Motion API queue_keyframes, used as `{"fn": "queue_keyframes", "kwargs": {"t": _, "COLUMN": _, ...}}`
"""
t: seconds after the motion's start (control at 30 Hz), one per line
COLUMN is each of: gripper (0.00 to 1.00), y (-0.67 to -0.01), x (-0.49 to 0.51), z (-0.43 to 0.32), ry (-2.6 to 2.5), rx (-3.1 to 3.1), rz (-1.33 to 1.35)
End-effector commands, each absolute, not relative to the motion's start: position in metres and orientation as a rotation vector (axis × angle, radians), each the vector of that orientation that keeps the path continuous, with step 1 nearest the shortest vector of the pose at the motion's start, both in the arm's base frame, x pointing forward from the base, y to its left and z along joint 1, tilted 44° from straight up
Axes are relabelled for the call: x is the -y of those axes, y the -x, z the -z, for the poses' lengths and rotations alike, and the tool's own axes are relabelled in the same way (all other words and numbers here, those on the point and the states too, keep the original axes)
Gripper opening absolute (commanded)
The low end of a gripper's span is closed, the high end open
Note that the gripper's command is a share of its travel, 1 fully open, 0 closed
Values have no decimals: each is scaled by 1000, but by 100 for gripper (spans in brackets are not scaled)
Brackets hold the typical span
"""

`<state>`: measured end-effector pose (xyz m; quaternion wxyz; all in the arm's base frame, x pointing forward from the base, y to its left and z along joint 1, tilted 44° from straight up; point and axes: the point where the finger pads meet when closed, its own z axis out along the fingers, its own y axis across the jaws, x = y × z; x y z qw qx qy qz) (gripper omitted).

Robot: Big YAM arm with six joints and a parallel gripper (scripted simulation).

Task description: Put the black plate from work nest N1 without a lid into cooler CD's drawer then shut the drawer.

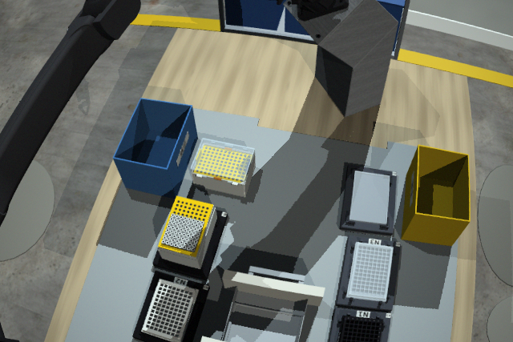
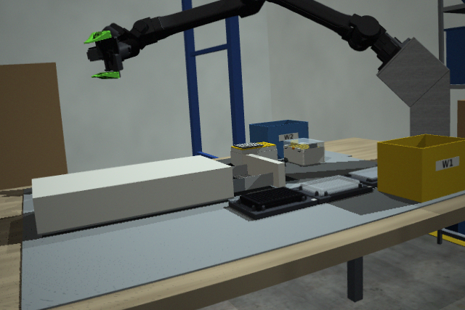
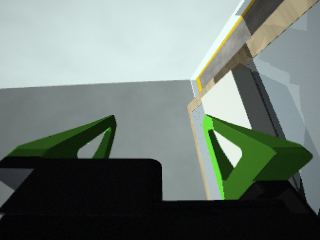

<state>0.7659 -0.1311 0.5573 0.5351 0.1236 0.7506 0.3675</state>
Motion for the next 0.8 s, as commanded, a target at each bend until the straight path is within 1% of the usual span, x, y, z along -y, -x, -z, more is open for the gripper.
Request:
{"fn": "queue_keyframes", "kwargs": {"t": 0.0, "gripper": 100, "y": -762, "x": 126, "z": -568, "ry": -280, "rx": -1777, "rz": -874}}
{"fn": "queue_keyframes", "kwargs": {"t": 0.53, "gripper": 100, "y": -762, "x": 126, "z": -568, "ry": -280, "rx": -1777, "rz": -874}}
{"fn": "queue_keyframes", "kwargs": {"t": 0.57, "gripper": 0, "y": -747, "x": 101, "z": -591, "ry": -245, "rx": -1777, "rz": -839}}
{"fn": "queue_keyframes", "kwargs": {"t": 0.77, "gripper": 0, "y": -748, "x": 87, "z": -583, "ry": -242, "rx": -1769, "rz": -813}}
